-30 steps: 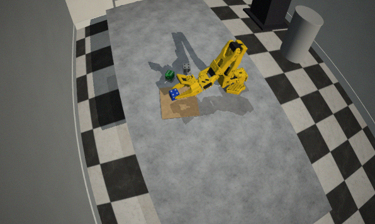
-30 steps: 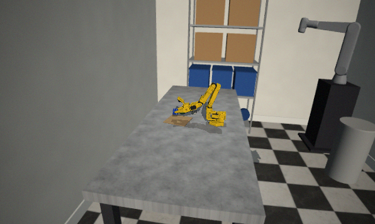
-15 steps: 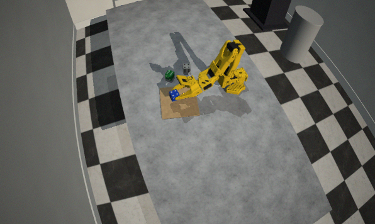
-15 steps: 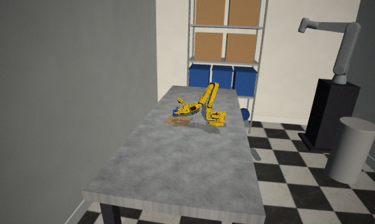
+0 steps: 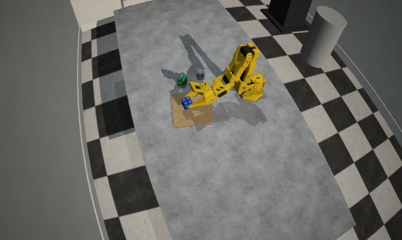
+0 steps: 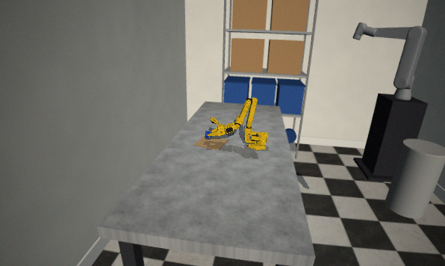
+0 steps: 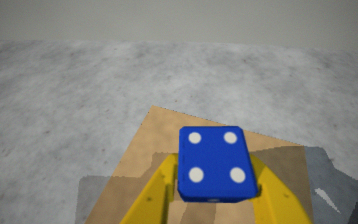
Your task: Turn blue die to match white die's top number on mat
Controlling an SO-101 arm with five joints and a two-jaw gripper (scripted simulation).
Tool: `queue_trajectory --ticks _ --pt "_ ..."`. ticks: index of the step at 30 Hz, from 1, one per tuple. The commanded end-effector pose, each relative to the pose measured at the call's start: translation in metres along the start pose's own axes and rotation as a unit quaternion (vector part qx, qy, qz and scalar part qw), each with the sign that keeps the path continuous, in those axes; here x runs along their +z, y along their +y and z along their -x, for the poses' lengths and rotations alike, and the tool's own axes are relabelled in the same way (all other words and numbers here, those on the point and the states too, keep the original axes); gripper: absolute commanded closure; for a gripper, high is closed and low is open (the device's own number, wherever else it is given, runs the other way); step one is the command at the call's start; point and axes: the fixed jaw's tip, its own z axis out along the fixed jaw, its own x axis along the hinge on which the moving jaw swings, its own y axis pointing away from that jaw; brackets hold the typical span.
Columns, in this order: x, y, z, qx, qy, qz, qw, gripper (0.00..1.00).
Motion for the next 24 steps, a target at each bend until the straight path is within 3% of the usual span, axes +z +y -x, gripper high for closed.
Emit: queue_trajectory --ticks 1,24 --pt "0.0046 -0.001 0.0178 0.004 -0.045 -0.002 0.999 1.0" --pt "0.0088 -0.0011 0.0088 0.004 -0.045 -0.002 0.999 1.0"
